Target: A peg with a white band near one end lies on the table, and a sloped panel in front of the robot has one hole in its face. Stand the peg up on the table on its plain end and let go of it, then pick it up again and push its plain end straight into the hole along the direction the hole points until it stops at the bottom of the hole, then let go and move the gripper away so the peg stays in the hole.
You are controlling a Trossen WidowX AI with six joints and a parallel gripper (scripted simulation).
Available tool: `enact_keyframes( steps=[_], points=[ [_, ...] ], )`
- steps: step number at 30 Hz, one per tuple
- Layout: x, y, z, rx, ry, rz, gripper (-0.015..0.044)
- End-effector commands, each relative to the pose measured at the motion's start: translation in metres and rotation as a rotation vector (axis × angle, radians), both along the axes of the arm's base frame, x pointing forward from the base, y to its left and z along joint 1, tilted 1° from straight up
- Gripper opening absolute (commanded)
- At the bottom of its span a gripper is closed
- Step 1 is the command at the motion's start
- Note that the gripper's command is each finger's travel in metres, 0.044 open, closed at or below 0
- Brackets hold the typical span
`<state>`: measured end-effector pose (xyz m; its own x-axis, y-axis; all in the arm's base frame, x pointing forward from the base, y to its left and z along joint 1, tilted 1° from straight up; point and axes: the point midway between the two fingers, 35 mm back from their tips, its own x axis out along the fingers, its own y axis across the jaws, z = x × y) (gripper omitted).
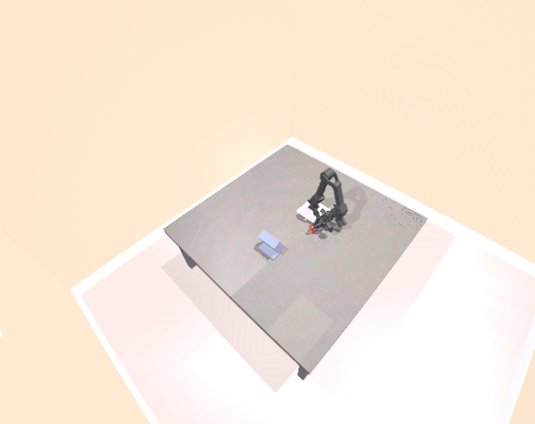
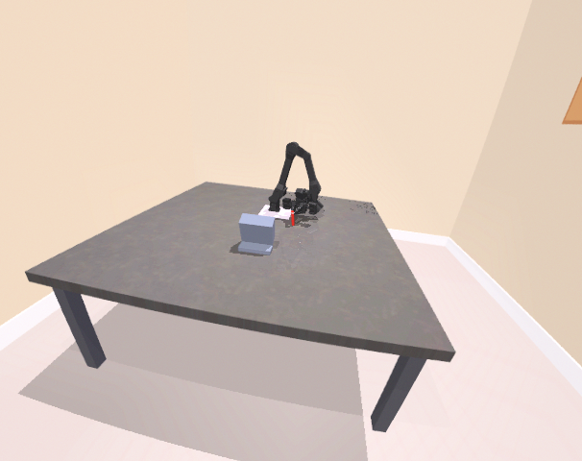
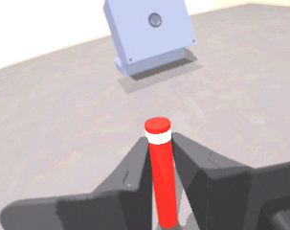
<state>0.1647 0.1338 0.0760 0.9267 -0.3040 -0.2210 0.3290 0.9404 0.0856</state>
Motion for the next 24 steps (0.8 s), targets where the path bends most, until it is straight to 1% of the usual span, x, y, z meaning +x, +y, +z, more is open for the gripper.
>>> enact_keyframes(
  steps=[1,24],
  points=[
    [-0.0013,0.0009,-0.0022,0.0,0.0,0.0,0.0049],
    [-0.0037,0.003,-0.0026,-0.003,-0.011,0.003,0.0049]
  ],
)
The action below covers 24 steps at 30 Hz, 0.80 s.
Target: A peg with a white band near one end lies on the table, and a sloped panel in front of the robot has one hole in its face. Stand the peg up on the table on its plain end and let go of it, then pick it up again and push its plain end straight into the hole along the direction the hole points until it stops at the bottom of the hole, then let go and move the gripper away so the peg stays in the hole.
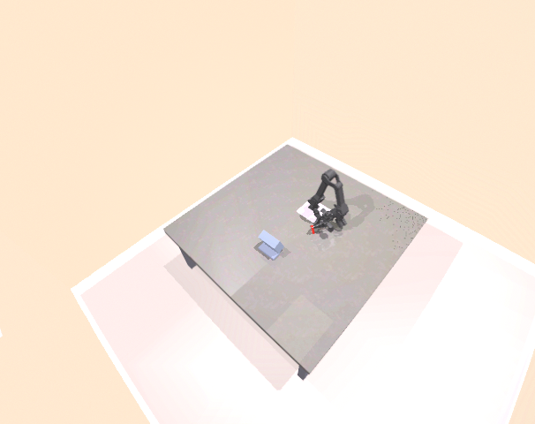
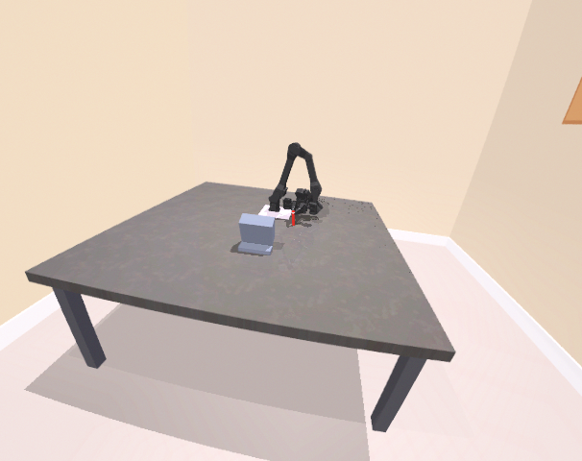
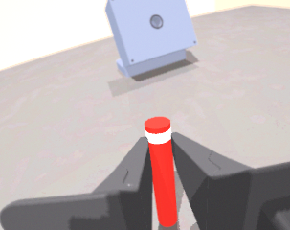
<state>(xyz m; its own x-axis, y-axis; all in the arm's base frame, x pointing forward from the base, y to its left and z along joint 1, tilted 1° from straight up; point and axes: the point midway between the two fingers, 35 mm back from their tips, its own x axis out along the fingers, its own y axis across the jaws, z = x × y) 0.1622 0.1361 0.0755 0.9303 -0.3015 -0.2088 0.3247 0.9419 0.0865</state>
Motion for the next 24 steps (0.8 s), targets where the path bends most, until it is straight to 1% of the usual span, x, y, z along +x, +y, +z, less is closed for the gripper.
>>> enact_keyframes(
  steps=[1,24],
  points=[
    [-0.0012,0.0009,-0.0021,0.0,0.0,0.0,0.0049],
    [-0.0034,0.0032,-0.0026,-0.006,-0.01,0.005,0.0049]
  ],
)
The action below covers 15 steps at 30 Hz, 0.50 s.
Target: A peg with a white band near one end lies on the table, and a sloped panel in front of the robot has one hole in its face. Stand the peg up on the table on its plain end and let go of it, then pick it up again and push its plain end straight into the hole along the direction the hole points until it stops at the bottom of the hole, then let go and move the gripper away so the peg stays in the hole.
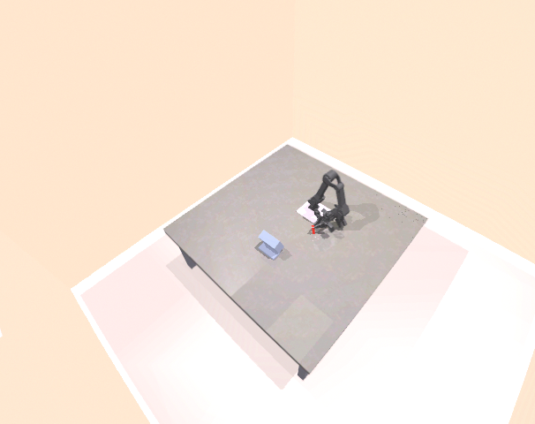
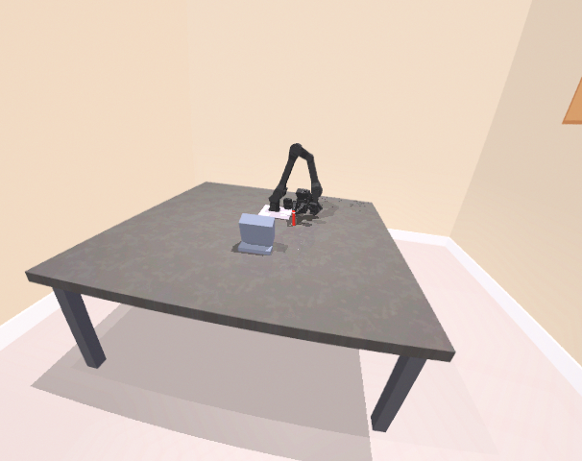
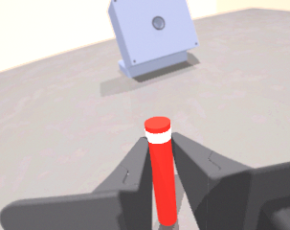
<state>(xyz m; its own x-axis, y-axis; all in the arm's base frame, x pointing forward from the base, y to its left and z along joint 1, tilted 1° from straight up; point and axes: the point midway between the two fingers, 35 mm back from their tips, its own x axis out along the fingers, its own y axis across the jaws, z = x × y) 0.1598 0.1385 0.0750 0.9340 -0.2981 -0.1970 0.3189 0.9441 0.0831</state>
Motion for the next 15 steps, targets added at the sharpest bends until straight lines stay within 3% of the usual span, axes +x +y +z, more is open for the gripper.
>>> enact_keyframes(
  steps=[1,15],
  points=[
    [-0.0012,0.0009,-0.0021,0.0,0.0,0.0,0.0049],
    [-0.0024,0.0022,-0.0023,-0.006,-0.005,0.003,0.0049]
  ],
)
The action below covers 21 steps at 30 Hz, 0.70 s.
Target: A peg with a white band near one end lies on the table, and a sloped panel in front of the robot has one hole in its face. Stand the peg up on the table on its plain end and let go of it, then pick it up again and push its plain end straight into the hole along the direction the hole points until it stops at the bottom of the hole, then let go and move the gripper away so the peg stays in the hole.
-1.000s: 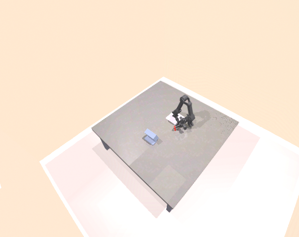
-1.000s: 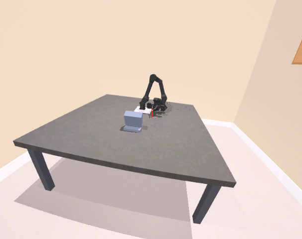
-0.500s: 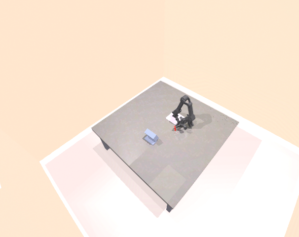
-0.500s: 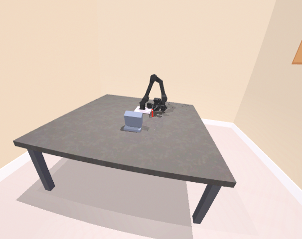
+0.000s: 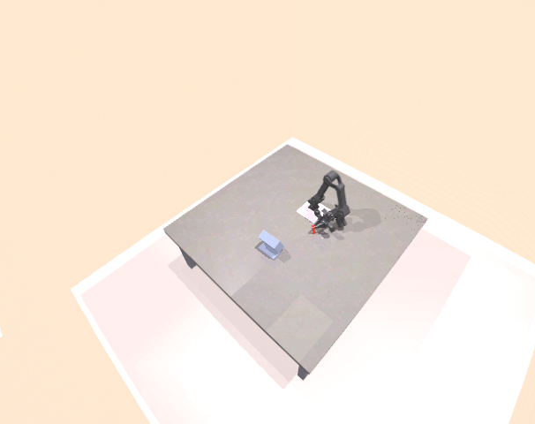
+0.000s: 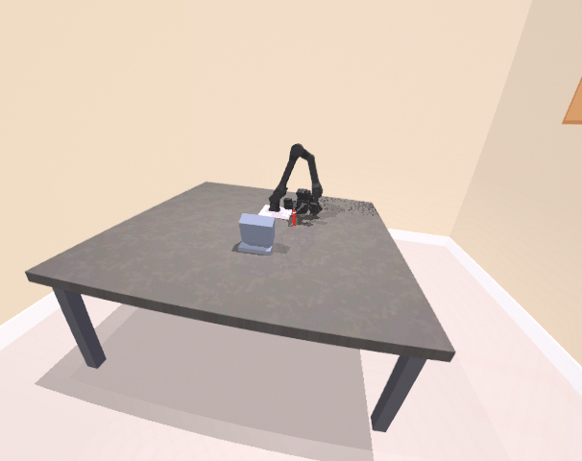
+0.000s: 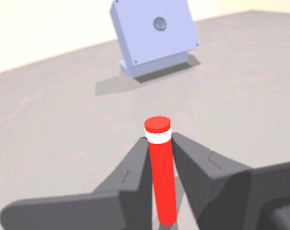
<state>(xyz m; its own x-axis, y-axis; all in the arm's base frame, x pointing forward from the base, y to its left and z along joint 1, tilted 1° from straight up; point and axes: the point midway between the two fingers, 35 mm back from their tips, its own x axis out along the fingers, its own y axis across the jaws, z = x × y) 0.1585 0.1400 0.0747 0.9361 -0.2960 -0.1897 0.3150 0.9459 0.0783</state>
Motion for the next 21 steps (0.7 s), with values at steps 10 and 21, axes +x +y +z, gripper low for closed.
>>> enact_keyframes(
  steps=[10,21],
  points=[
    [-0.0005,0.0005,-0.0001,-0.003,-0.002,0.001,0.013],
    [-0.0005,0.0005,-0.0001,-0.003,-0.002,0.001,0.013]
  ],
)
